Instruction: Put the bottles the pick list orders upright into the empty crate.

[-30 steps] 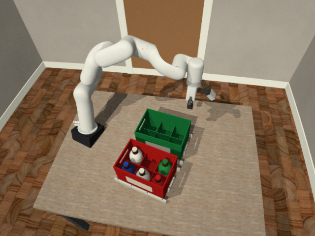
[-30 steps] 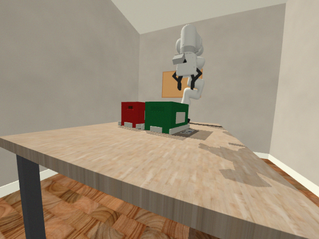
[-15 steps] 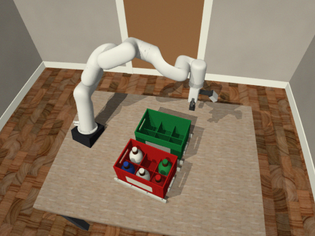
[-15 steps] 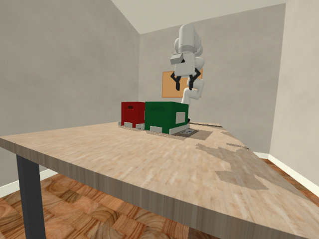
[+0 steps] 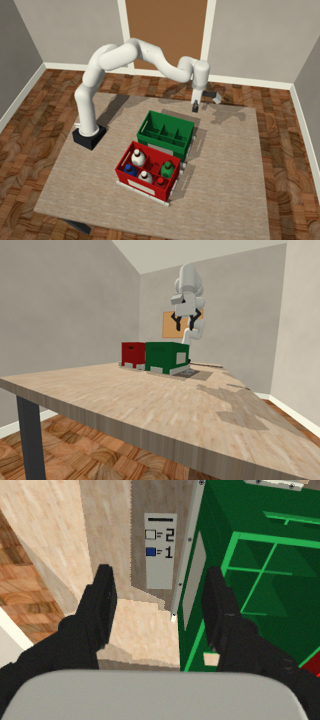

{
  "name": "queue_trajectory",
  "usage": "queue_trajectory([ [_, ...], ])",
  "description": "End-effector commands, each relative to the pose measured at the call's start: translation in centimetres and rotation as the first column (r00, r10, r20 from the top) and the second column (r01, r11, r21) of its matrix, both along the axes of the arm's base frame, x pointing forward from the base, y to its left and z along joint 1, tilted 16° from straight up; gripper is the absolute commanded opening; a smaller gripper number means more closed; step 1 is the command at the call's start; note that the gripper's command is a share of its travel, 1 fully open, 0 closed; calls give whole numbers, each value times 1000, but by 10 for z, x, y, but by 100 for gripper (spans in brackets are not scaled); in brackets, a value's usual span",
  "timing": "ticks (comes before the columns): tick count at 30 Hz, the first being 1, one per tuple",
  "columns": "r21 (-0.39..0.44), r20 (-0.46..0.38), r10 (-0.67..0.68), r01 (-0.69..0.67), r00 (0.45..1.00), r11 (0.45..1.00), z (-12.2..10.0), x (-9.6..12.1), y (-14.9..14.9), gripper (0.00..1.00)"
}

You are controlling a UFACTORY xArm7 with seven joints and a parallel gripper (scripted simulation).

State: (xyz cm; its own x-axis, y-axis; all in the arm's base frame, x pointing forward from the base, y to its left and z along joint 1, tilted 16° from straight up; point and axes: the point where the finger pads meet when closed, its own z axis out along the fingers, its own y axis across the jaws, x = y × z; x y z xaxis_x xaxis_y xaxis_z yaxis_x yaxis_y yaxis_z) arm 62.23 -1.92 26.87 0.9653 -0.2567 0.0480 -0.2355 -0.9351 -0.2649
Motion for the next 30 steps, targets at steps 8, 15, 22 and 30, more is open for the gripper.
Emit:
queue_trajectory([
  [8,-1,5,-2,2,1000,1000,3,1,-1,65],
  [15,-1,5,-2,2,1000,1000,3,1,-1,65],
  [22,-1,5,-2,2,1000,1000,3,1,-1,65],
  [30,10,-20,-98,98,995,995,1,-8,-13,65],
])
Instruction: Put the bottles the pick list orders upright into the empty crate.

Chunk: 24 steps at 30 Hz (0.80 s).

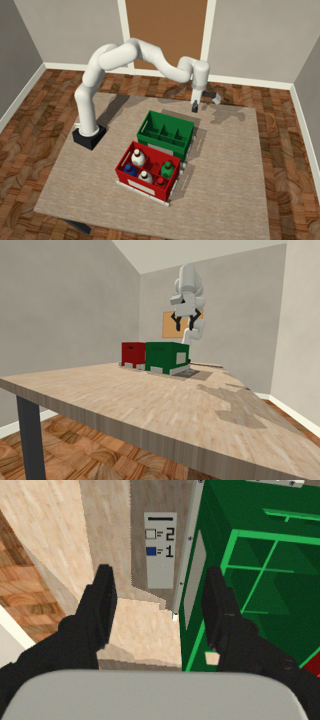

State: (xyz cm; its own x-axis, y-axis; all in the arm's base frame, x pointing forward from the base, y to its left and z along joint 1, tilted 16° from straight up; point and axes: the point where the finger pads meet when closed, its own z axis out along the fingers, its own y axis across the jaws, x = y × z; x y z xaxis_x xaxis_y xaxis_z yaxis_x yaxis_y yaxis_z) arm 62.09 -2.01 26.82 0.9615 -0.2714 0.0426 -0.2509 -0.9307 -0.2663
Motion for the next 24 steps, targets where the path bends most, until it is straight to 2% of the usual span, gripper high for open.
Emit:
queue_trajectory([
  [1,10,-23,-114,115,993,993,1,-9,-16,65],
  [3,16,-40,-178,178,983,984,0,-15,-25,65],
  [5,16,-40,-178,178,983,984,0,-15,-25,65],
  [10,24,-84,-331,334,940,942,-2,-29,-45,65],
  [20,21,-167,-584,596,794,803,-8,-58,-86,65],
  [22,21,-167,-584,596,794,803,-8,-58,-86,65],
  [24,15,-190,-651,666,735,746,-9,-63,-94,65],
])
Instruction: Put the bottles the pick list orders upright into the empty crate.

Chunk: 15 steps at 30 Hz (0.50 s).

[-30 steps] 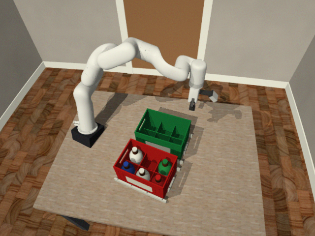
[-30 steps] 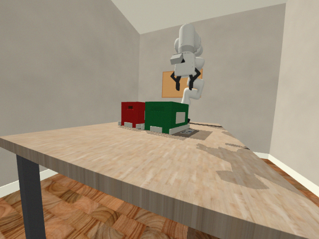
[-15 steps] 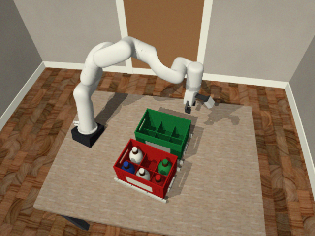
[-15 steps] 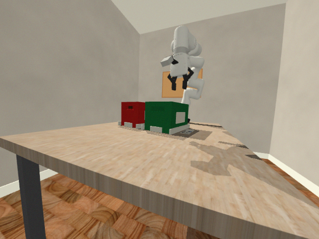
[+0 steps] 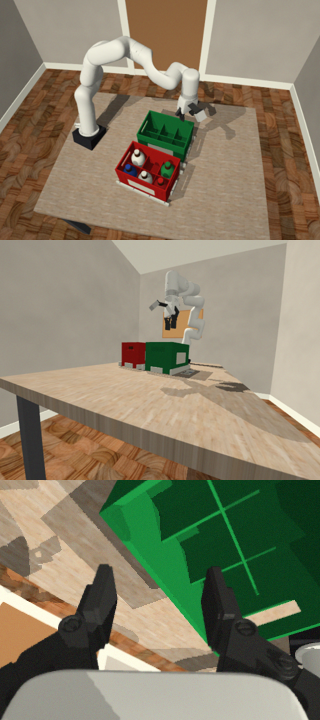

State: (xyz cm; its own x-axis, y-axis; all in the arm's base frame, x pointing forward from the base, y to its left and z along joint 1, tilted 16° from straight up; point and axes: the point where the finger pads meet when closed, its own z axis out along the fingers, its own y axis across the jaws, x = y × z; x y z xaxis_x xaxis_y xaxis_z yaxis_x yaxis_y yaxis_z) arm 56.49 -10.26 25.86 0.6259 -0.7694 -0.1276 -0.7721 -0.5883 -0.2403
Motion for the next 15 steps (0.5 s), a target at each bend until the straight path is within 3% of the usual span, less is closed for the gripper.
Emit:
queue_trajectory([
  [1,9,-30,-146,146,989,989,1,-10,-16,65],
  [13,22,-127,-472,478,873,878,-5,-45,-65,65],
  [15,22,-127,-472,478,873,878,-5,-45,-65,65],
])
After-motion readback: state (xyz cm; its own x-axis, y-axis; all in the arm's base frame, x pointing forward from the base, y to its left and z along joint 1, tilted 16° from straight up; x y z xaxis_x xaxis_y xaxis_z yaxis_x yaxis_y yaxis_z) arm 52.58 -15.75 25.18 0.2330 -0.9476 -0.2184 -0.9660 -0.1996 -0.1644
